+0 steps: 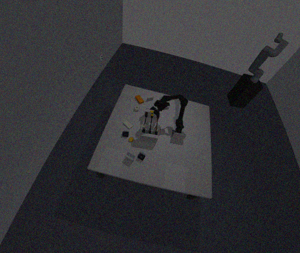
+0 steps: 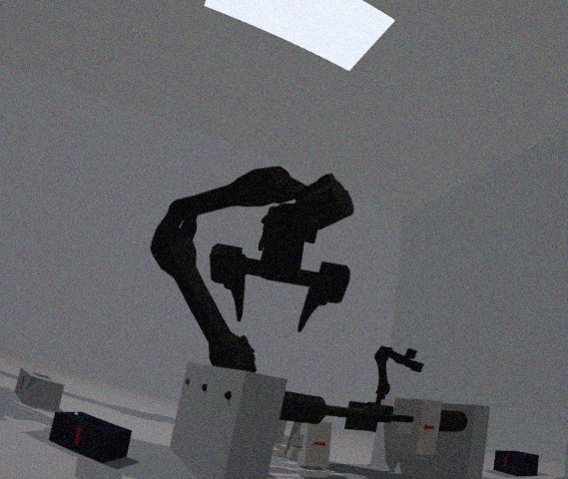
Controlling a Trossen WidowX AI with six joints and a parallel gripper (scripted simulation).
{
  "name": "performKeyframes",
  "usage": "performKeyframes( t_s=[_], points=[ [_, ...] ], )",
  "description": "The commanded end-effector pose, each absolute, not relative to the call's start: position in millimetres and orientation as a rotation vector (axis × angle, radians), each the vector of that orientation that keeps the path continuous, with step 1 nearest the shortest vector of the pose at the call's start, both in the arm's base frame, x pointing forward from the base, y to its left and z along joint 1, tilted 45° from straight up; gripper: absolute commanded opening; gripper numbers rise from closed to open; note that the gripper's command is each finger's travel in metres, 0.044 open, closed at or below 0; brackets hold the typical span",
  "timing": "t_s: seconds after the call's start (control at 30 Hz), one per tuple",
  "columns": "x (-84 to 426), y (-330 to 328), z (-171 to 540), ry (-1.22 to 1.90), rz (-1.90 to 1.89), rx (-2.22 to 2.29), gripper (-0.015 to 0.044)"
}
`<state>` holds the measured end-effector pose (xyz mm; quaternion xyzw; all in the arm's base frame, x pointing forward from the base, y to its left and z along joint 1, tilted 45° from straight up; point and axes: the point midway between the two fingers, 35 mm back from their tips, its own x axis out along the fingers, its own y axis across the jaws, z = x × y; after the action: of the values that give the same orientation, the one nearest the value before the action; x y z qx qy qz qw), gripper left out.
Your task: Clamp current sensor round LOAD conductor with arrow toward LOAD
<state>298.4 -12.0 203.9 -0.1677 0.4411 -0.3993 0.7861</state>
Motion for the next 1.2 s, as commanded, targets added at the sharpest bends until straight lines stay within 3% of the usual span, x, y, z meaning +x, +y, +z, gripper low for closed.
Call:
performKeyframes(
  t_s=[0.0,0.23,1.17],
  points=[
    [276.9,11.5,147.8,1.065,-0.777,-0.425,0.0327],
    [225.7,31.2,76.5,1.21,-0.675,-0.52,0.0327],
    [234.6,7.1,52.3,1.21,-0.672,-0.518,0.0327]
  ],
)
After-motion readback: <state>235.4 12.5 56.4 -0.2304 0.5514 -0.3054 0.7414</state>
